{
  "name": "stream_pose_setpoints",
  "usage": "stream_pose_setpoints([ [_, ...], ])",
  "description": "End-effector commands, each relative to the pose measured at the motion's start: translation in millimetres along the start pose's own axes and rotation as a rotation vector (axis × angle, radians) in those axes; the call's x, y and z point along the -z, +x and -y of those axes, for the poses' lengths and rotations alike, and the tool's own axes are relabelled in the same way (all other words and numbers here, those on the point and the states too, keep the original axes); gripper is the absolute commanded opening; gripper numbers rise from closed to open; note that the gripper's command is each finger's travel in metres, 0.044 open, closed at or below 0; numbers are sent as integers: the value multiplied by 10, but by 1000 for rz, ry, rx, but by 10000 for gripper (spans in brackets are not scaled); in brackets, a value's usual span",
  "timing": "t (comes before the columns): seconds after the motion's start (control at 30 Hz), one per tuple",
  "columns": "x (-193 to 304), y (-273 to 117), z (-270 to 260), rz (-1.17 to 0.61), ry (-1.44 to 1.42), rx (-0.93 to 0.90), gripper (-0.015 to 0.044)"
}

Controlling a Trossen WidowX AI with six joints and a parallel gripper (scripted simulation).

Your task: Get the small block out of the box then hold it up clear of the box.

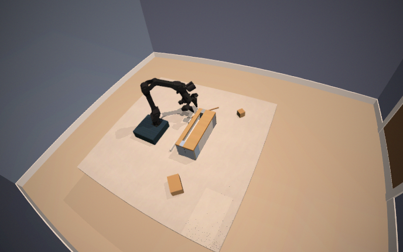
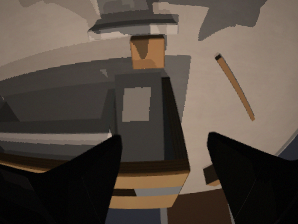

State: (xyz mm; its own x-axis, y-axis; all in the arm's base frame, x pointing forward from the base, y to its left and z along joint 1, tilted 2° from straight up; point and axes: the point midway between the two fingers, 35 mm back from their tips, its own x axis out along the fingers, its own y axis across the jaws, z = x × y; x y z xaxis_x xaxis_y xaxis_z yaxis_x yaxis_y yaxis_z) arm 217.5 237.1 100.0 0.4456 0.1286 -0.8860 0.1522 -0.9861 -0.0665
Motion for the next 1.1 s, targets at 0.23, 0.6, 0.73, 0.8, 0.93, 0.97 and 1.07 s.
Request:
stream_pose_setpoints([
  [0.23,-260,424,-88,18,-16,-23,285],
  [0.6,-327,591,-83,18,-16,-23,285],
  [0.73,-353,650,-83,18,-16,-23,285],
  [0.8,-367,679,-84,18,-16,-23,285],
  [0.93,-395,736,-87,18,-16,-23,285],
  [0.97,-402,750,-88,18,-16,-23,285],
  [1.07,-423,793,-91,18,-16,-23,285],
])
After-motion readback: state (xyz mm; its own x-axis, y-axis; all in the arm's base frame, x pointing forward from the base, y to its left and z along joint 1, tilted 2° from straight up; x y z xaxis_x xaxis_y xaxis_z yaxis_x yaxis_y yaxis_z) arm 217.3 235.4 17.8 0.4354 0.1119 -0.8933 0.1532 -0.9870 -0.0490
